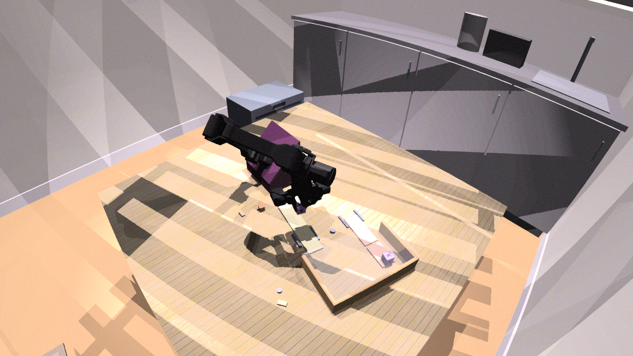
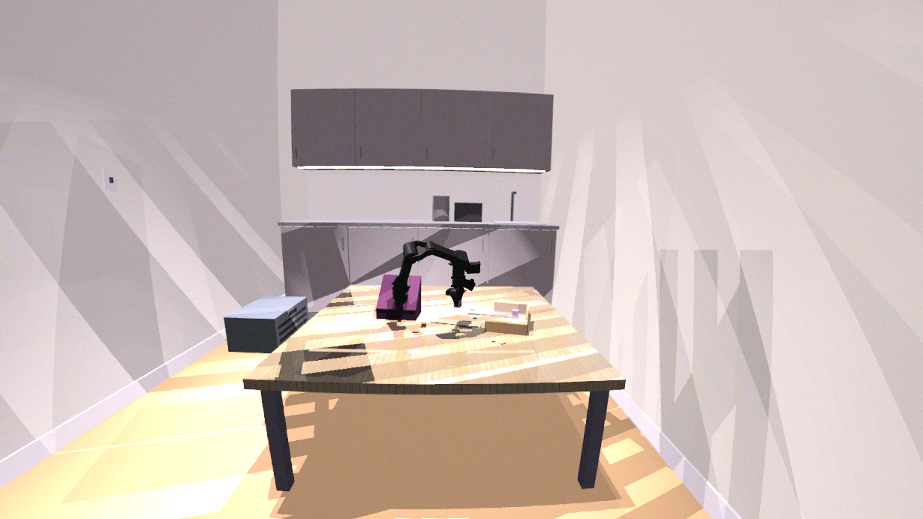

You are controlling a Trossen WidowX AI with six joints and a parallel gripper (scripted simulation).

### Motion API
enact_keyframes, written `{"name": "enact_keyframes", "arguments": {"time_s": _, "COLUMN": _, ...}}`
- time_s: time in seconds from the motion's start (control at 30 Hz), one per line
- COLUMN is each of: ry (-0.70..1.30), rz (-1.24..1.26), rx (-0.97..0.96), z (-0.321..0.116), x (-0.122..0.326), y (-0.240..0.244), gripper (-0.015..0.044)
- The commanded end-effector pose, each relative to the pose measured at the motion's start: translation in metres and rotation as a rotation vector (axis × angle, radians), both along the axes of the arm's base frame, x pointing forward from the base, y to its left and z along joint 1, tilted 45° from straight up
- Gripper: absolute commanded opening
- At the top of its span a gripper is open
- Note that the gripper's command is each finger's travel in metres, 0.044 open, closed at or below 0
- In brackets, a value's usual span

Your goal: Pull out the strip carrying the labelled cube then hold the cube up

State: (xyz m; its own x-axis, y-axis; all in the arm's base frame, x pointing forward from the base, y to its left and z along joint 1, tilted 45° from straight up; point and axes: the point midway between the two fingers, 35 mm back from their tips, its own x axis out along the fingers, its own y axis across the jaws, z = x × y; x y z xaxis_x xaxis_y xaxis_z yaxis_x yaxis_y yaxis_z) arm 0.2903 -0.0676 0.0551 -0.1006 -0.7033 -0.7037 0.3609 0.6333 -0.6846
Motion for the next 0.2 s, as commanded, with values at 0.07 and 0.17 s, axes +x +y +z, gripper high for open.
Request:
{"name": "enact_keyframes", "arguments": {"time_s": 0.07, "ry": -0.004, "rz": -0.003, "rx": 0.003, "z": 0.0006, "x": 0.0005, "y": 0.0005, "gripper": 0.0}}
{"name": "enact_keyframes", "arguments": {"time_s": 0.17, "ry": -0.004, "rz": -0.003, "rx": 0.003, "z": 0.0006, "x": 0.0005, "y": 0.0005, "gripper": 0.0}}
